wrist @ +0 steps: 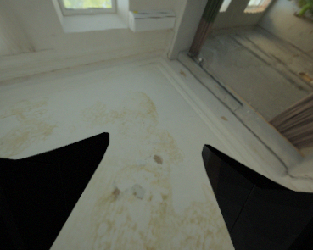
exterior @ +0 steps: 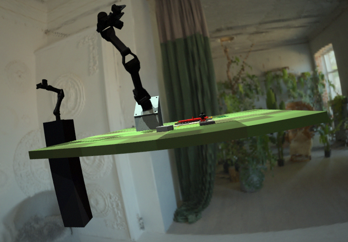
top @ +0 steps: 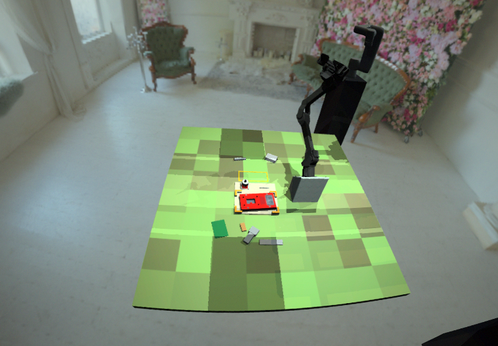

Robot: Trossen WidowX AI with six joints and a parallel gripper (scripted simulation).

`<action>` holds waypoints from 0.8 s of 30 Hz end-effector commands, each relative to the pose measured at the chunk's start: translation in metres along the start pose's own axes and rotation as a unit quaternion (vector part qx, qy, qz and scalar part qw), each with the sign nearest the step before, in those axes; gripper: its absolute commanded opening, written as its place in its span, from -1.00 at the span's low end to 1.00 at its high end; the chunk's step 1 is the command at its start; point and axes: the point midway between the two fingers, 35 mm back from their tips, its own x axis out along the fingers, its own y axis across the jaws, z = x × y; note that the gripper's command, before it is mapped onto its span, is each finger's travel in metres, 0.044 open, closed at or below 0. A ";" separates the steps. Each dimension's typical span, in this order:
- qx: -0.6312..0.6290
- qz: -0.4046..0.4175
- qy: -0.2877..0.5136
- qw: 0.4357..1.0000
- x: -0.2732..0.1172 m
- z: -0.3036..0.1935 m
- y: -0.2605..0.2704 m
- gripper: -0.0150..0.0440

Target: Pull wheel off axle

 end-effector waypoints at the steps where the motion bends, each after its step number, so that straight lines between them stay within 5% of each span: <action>1: -0.004 0.001 -0.001 1.000 0.001 0.000 -0.001 0.78; 4: -0.057 0.014 -0.011 0.998 0.013 0.002 -0.011 0.53; 24: -0.368 0.048 -0.099 0.923 0.122 0.056 -0.060 0.53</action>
